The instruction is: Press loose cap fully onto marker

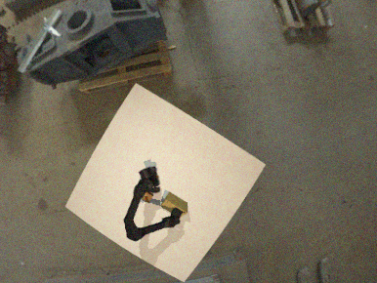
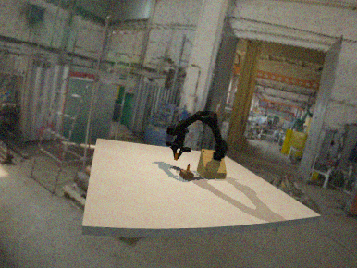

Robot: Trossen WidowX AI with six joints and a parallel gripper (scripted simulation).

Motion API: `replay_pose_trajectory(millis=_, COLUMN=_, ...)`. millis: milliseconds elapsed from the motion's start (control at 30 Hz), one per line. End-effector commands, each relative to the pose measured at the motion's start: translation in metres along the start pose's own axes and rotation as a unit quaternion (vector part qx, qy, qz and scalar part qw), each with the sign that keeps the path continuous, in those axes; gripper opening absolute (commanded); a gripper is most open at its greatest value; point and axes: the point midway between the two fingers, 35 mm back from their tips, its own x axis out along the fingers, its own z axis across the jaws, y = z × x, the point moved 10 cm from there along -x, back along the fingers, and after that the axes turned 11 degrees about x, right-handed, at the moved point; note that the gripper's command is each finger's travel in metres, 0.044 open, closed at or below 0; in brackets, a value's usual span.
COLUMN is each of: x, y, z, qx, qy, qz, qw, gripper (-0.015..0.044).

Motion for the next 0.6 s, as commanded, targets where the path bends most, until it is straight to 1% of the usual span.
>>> replay_pose_trajectory(millis=0, x=-0.009, y=0.0, z=0.0, qx=-0.003, qy=0.0, qz=0.001, qw=1.0, gripper=0.0)
replay_pose_trajectory(millis=567, x=-0.026, y=-0.032, z=0.037, qx=-0.003, qy=0.003, qz=0.004, qw=1.0, gripper=0.0)
